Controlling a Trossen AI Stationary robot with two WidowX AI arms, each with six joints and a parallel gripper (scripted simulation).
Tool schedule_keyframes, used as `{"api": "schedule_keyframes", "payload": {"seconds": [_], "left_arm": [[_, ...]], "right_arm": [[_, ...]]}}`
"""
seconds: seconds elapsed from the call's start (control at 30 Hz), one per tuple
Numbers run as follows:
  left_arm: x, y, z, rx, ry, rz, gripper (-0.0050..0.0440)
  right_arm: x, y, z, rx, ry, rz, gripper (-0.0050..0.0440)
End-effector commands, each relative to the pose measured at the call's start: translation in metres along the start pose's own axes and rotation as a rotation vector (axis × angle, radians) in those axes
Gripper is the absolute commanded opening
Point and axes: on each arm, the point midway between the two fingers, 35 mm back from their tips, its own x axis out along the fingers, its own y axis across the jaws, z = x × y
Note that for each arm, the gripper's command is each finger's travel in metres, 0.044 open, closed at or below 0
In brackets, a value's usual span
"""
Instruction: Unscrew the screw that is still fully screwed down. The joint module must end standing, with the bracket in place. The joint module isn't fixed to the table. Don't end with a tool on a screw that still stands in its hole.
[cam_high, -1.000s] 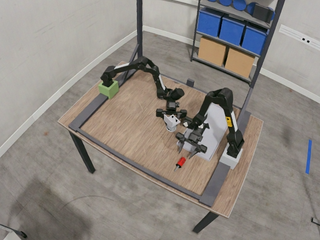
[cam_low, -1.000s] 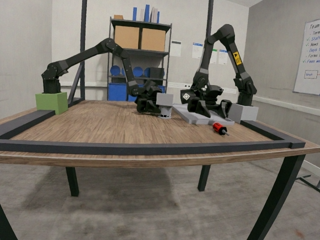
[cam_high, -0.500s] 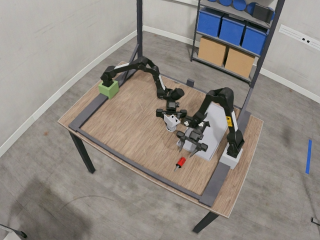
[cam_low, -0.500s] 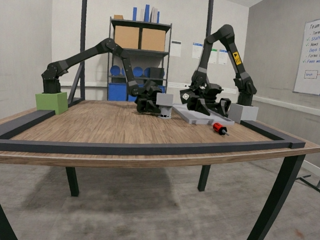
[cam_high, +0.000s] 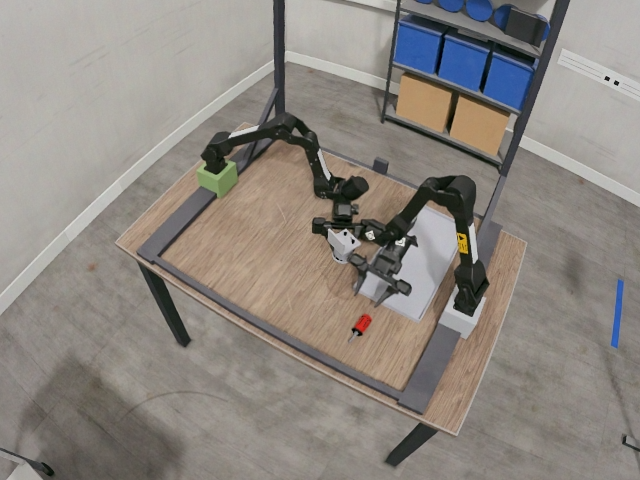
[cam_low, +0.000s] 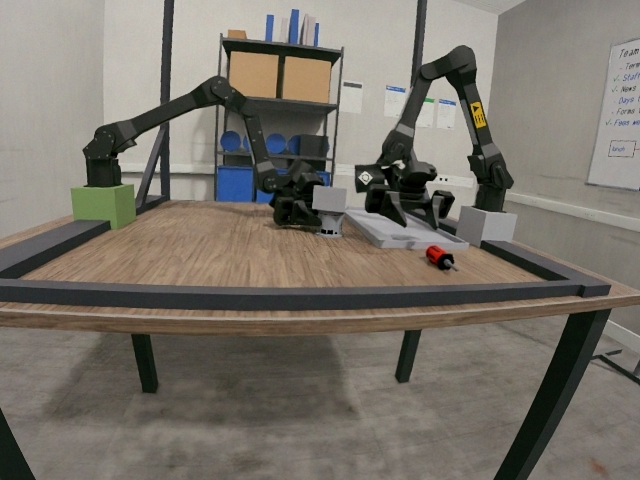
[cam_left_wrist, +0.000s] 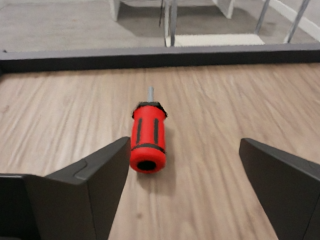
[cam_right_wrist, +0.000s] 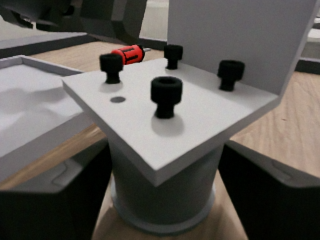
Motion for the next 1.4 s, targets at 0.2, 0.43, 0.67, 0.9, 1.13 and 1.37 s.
{"api": "schedule_keyframes", "payload": {"seconds": [0.2, 0.43, 0.67, 0.9, 1.13, 1.37], "left_arm": [[-0.009, -0.018, 0.005, -0.015, 0.087, -0.054, 0.0300], [-0.028, -0.048, 0.014, 0.000, 0.181, -0.170, 0.0300], [-0.038, -0.065, 0.020, 0.013, 0.247, -0.243, 0.0300], [-0.052, -0.077, 0.027, 0.041, 0.278, -0.331, 0.0300], [-0.075, -0.104, 0.047, 0.063, 0.328, -0.484, 0.0300], [-0.081, -0.106, 0.049, 0.087, 0.337, -0.525, 0.0300]], "right_arm": [[0.002, 0.005, 0.015, 0.035, -0.012, 0.000, 0.0245], [0.002, 0.005, 0.015, 0.035, -0.012, 0.000, 0.0305], [0.002, 0.005, 0.015, 0.035, -0.012, 0.000, 0.0305], [0.002, 0.005, 0.015, 0.035, -0.012, 0.000, 0.0400], [0.002, 0.005, 0.015, 0.035, -0.012, 0.000, 0.0400], [0.001, 0.006, 0.016, 0.039, -0.015, -0.002, 0.0400]]}}
